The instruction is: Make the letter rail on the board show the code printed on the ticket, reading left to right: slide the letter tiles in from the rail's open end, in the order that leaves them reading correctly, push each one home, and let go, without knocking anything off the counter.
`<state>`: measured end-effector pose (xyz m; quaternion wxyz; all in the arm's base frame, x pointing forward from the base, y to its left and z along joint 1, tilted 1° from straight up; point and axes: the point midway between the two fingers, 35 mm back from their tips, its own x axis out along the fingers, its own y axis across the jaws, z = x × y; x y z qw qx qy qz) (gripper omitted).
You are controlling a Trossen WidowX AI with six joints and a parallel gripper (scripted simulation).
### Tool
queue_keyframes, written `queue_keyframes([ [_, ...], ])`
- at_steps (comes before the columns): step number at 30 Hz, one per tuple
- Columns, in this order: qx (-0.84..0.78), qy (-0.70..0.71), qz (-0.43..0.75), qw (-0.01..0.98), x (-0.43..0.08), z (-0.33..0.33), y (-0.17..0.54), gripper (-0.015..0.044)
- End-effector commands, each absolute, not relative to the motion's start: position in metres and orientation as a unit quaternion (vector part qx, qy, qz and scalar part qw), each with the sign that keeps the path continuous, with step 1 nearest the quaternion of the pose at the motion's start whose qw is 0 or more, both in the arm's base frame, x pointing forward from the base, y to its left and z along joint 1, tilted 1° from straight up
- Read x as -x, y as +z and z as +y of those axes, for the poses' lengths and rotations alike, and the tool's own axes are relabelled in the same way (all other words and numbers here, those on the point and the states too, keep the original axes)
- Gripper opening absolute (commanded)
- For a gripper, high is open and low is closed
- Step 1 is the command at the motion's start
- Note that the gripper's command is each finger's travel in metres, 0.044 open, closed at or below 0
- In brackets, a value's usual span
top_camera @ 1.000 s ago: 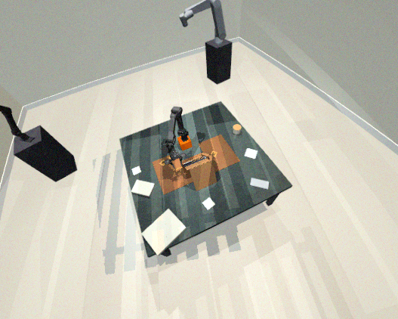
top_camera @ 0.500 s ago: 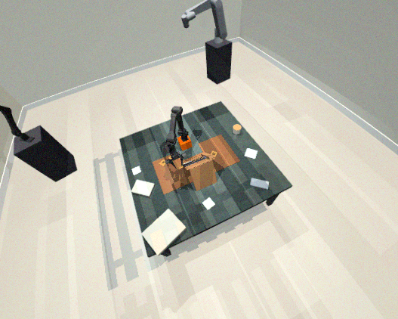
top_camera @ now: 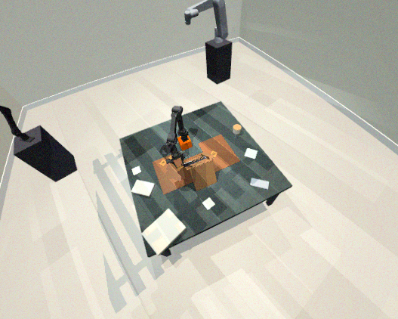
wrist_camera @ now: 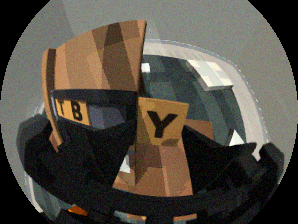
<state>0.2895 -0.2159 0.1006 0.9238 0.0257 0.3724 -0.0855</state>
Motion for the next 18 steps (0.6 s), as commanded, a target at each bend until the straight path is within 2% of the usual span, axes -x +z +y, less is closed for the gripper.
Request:
queue_keyframes([
  [1,-0.026,-0.088,0.372,0.924,-0.2895,-0.2143,0.1011,0.0000],
  [18,-0.026,-0.088,0.372,0.924,-0.2912,-0.2059,0.1010,0.0000],
])
